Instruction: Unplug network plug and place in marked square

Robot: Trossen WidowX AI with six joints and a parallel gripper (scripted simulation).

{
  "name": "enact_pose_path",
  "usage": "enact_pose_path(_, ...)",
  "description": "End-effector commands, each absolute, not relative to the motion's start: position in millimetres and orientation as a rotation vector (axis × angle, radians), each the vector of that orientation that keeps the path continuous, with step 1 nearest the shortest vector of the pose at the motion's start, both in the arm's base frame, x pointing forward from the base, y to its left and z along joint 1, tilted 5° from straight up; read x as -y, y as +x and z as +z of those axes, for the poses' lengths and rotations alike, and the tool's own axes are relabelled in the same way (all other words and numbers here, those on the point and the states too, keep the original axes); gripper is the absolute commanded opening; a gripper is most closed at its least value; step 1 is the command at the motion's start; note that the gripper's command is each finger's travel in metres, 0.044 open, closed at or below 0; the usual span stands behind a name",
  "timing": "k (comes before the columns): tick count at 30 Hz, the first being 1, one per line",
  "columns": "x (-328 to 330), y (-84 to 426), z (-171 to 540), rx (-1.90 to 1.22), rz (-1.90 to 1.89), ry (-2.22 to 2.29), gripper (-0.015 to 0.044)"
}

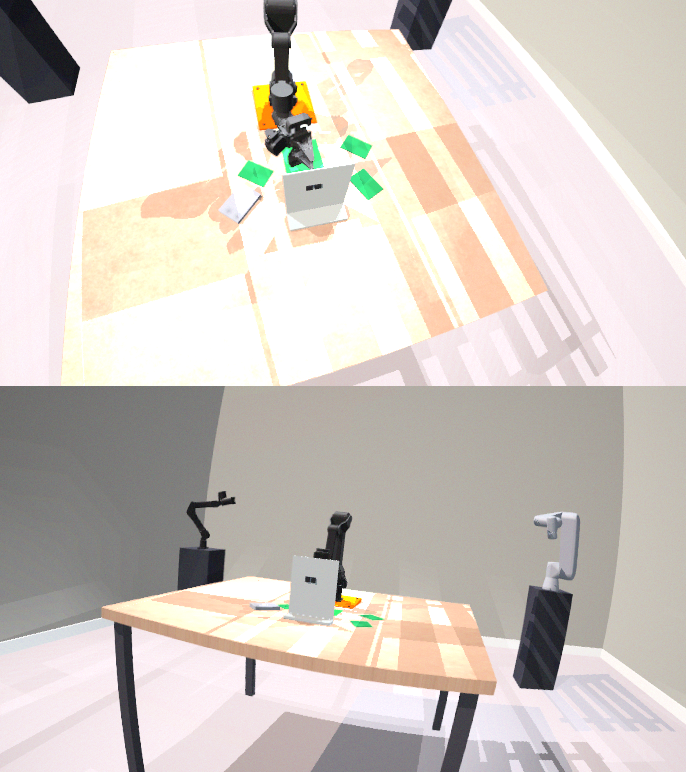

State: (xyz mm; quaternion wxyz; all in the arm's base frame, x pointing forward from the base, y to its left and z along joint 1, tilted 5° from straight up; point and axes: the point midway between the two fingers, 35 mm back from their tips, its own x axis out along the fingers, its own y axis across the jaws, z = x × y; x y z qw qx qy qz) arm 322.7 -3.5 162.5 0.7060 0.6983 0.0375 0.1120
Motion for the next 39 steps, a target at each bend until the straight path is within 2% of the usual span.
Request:
enact_pose_path(1, 4.6, 329.6, 161.9, -0.085, 0.242, 1.557, 0.0156)
enact_pose_path(27, 6.0, 366.9, 165.9, -0.082, 0.245, 1.557, 0.0156)
enact_pose_path(29, 6.0, 366.9, 165.9, -0.082, 0.245, 1.557, 0.0104)
enact_pose_path(39, 6.0, 366.9, 165.9, -0.082, 0.245, 1.557, 0.0037)
